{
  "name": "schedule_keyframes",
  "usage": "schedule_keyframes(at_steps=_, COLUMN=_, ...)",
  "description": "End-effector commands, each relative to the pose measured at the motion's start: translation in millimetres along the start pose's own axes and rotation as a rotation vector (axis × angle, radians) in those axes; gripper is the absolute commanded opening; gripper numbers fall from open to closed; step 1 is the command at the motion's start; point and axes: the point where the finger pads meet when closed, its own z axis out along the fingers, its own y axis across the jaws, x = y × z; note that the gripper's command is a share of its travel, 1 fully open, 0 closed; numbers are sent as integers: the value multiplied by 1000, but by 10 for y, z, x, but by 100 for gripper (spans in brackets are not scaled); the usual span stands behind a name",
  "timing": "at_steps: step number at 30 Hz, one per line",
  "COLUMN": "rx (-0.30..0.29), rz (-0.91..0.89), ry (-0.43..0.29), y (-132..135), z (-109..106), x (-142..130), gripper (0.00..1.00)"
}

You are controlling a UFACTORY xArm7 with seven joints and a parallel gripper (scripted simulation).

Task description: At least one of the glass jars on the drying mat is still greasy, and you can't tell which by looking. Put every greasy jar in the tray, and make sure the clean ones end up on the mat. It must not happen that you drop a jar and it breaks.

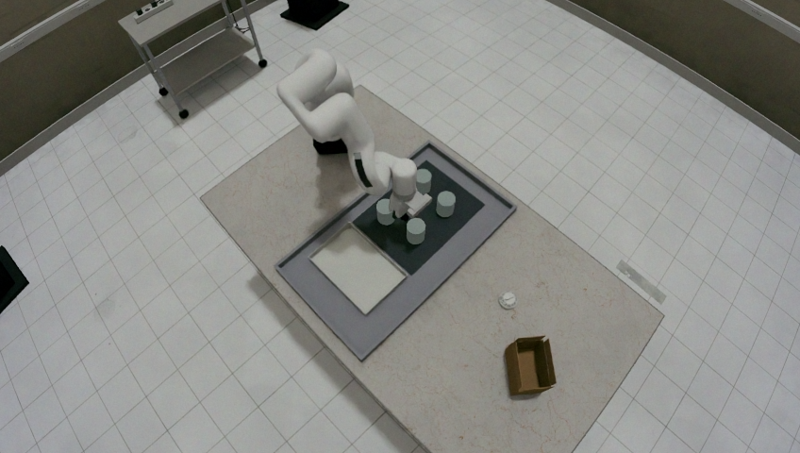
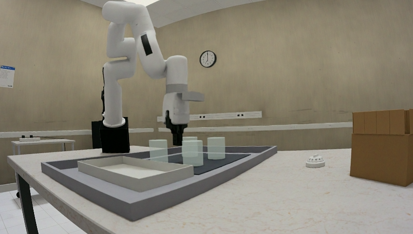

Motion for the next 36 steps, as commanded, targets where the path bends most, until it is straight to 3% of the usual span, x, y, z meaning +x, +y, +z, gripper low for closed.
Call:
schedule_keyframes(at_steps=1, rx=0, rz=0, ry=3, y=-1, z=-9, x=29, gripper=0)
schedule_keyframes(at_steps=36, rx=0, rz=0, ry=3, y=-1, z=-15, x=139, gripper=0)
